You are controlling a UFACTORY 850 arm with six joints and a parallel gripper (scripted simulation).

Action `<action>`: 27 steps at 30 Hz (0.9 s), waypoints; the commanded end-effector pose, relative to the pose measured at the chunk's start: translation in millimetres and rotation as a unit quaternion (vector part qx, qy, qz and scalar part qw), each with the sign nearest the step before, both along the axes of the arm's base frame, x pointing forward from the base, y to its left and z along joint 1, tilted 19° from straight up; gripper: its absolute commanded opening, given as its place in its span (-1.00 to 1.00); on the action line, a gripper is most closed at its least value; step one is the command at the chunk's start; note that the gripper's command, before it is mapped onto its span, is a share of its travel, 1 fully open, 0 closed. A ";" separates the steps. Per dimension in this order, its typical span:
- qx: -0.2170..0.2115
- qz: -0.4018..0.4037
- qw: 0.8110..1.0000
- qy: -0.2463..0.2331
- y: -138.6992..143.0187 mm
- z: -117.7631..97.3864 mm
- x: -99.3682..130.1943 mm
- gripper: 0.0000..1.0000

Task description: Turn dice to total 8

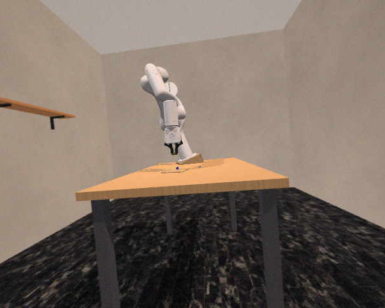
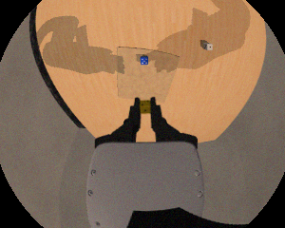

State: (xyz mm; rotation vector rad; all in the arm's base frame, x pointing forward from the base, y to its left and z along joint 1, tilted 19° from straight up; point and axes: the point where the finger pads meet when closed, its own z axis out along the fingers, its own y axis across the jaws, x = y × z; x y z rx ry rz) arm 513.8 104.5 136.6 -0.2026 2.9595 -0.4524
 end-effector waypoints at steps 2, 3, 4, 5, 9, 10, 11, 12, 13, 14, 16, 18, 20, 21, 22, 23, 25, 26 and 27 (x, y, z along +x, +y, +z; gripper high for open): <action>0.000 0.000 1.000 -0.001 -0.6 -2.1 1.1 -0.78; 0.000 0.000 1.000 -0.001 -1.2 -4.1 1.5 -0.78; 0.000 0.000 1.000 -0.001 -1.9 -6.5 1.9 -0.78; 0.000 0.000 1.000 -0.001 -2.7 -9.3 2.4 -0.78; 0.000 0.000 1.000 -0.001 -7.2 -24.3 5.1 -0.78; 0.000 0.000 1.000 -0.001 -8.5 -28.6 5.9 -0.78; 0.000 0.000 1.000 -0.001 -9.9 -33.2 6.7 -0.78; 0.000 0.000 1.000 -0.001 -11.3 -37.8 7.5 -0.78; 0.000 0.000 1.000 -0.001 -12.7 -42.4 8.3 -0.78; 0.000 0.000 1.000 -0.001 -14.0 -47.0 9.2 -0.78; 0.000 0.000 1.000 -0.001 -16.7 -55.9 10.8 -0.78; 0.000 0.000 1.000 -0.001 -16.7 -55.9 10.8 -0.78; 0.000 0.000 1.000 -0.001 -19.2 -64.1 12.2 -0.78; 0.000 0.000 1.000 -0.001 -20.3 -67.8 12.9 -0.78; 0.000 0.000 1.000 -0.001 -21.3 -71.3 13.5 -0.78; 0.000 0.000 1.000 -0.001 -22.3 -74.5 14.1 -0.78; 0.000 0.000 1.000 -0.001 -23.9 -79.8 15.0 -0.78; 0.000 0.000 1.000 -0.001 -24.5 -81.9 15.4 -0.78; 0.000 0.000 1.000 -0.001 -25.0 -83.7 15.7 -0.78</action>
